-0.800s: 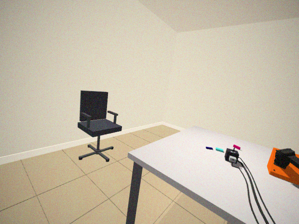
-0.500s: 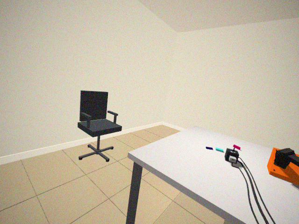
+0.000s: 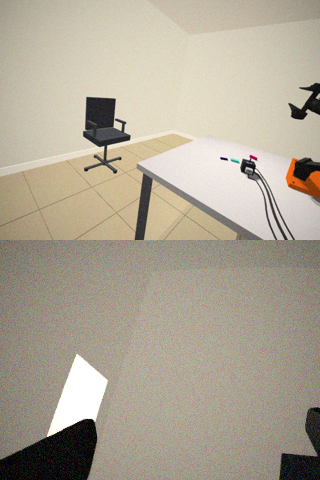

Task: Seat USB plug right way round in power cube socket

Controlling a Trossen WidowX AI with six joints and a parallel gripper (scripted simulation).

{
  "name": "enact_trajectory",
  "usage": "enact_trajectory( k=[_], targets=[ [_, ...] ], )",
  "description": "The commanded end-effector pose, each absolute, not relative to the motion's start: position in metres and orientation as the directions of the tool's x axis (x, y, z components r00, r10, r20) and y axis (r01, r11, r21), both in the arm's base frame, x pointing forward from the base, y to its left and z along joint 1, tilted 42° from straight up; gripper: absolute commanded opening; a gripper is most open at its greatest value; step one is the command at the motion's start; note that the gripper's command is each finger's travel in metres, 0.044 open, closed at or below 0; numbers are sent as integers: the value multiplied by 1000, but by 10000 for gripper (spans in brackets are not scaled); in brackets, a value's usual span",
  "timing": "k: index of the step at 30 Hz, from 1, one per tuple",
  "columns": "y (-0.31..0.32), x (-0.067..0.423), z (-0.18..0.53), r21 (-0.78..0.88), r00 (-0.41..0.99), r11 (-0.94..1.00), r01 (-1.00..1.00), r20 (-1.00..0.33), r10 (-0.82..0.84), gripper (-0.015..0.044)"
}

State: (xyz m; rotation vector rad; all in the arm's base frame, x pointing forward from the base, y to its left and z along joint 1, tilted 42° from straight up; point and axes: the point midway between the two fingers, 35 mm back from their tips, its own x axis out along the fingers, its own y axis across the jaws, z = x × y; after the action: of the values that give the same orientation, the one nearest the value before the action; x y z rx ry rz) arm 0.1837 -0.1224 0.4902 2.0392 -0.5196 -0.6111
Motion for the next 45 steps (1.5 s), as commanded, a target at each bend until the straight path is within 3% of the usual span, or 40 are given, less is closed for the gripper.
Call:
enact_trajectory(
  k=[1,6,11,14,19,45],
  targets=[
    [-112,235,434,840,817,-511,183,-419,-397,440],
    [-78,291,340,692,712,-357,628,-696,-96,440],
    [-24,314,242,433,435,-70,899,-864,251,440],
    [16,308,189,291,205,131,948,-872,445,440],
    [65,282,131,176,-109,356,918,-752,650,440],
    [74,278,114,174,-119,362,916,-745,657,440]
  ],
)
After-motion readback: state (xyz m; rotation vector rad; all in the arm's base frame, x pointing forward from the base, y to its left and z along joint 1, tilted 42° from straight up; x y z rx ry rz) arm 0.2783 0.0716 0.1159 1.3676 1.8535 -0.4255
